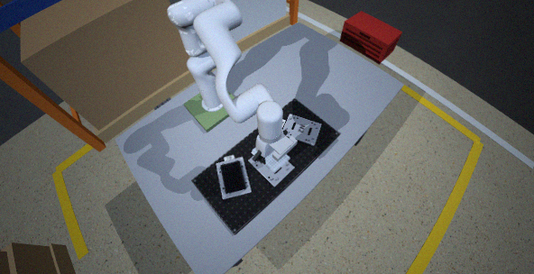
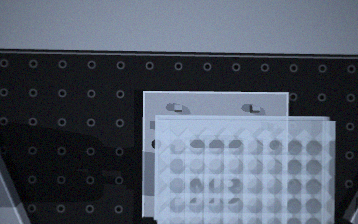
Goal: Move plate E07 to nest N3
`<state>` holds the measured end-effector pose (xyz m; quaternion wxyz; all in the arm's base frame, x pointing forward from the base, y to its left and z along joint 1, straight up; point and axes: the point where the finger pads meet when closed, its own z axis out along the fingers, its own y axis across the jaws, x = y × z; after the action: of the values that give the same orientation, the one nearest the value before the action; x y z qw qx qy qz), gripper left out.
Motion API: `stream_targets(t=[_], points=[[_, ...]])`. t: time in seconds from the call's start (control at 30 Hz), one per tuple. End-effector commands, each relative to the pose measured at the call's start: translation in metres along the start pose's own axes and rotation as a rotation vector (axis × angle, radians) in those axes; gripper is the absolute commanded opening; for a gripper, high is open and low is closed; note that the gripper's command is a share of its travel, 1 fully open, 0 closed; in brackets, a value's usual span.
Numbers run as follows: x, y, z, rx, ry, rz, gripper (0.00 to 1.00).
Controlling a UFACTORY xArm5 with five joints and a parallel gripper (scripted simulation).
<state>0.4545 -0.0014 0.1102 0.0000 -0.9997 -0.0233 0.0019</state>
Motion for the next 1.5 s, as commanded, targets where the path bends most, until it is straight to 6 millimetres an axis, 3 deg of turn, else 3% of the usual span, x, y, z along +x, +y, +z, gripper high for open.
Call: stream_targets(t=[0.0, 1.47], points=[[0.001, 0.000, 0.006, 0.002, 0.004, 0.000, 0.00], [0.002, 0.000, 0.069, 0.002, 0.004, 0.000, 0.00]])
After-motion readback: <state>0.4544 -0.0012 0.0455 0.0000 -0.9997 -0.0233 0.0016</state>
